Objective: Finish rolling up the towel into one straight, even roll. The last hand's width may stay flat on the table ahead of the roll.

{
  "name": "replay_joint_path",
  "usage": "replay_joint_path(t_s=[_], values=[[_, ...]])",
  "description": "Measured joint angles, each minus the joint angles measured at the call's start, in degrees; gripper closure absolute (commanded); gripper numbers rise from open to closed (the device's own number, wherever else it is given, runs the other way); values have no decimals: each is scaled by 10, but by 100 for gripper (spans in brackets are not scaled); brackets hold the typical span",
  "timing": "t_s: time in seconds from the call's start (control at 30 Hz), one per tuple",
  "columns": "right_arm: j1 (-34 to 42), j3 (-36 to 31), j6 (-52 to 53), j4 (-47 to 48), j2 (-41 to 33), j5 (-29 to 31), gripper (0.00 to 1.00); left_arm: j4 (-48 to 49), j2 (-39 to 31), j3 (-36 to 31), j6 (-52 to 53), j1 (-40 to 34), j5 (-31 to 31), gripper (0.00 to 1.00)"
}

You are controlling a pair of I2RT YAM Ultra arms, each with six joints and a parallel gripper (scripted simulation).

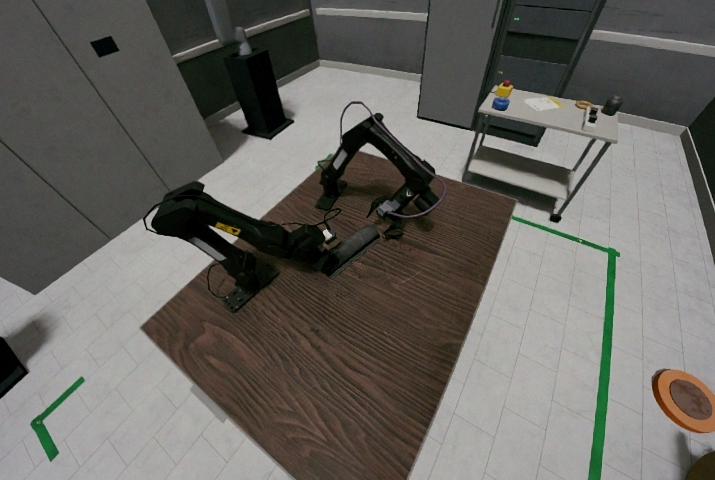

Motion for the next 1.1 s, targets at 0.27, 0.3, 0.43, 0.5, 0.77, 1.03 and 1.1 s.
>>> replay_joint_path(t_s=[0.27, 0.3, 0.43, 0.5, 0.77, 1.03, 1.1], values=[[-49, 50, 5, -61, 45, -82, 63, 0, 0, 0, 0, 0, 0, 15], [-57, 59, 5, -71, 54, -95, 63, 0, 0, 0, 0, 0, 0, 15], [-88, 95, 6, -112, 92, -148, 63, 0, 0, 0, 0, 0, 0, 15], [-102, 113, 6, -134, 113, -174, 63, 0, 0, 0, 0, 0, 0, 15], [-139, 172, -2, -213, 184, -258, 63, 0, 0, 0, 0, 0, 0, 15], [-172, 237, -27, -304, 269, -333, 63, 0, 0, 0, 0, 0, 0, 15], [-177, 251, -36, -326, 288, -348, 63, 0, 0, 0, 0, 0, 0, 15]])
